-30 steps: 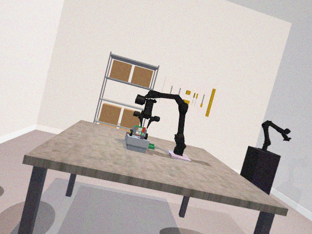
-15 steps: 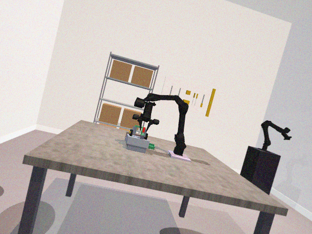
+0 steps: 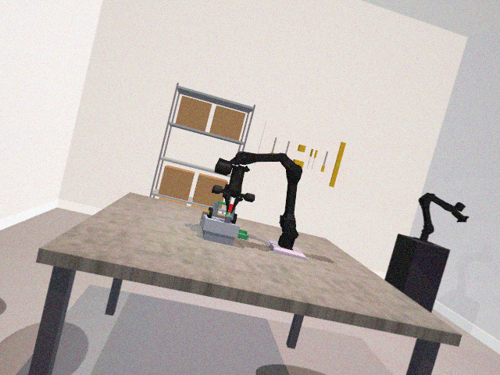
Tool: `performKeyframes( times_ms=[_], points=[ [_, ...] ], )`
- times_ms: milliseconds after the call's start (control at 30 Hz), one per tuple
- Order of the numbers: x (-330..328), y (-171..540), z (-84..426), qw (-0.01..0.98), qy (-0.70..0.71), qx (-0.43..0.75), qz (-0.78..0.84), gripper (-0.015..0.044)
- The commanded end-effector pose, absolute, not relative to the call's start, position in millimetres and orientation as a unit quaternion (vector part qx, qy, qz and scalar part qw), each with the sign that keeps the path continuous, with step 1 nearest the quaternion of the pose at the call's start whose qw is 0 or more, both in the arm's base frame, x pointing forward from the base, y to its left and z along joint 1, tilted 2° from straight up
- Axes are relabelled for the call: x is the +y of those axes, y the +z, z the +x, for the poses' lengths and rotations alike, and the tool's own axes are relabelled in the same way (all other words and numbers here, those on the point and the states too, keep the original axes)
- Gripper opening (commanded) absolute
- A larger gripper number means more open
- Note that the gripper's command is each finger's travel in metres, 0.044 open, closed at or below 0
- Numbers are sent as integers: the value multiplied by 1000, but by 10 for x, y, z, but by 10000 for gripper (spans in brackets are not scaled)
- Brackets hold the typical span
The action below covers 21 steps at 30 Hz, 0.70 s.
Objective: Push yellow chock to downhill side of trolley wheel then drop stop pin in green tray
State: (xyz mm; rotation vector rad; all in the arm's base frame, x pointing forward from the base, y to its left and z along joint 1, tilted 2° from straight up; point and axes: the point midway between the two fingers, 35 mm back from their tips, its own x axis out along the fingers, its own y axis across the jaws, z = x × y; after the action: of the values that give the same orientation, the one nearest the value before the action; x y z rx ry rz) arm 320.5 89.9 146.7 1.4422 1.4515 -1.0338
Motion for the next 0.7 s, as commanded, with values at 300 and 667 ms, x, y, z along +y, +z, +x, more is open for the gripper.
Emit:
performKeyframes(
  times_ms=[300, 667],
  points=[
    [894, 1493, 3205, 411, -411, 577, 574, 0],
    [875, 1576, 3191, 410, -412, 576, 575, 0]
  ],
)
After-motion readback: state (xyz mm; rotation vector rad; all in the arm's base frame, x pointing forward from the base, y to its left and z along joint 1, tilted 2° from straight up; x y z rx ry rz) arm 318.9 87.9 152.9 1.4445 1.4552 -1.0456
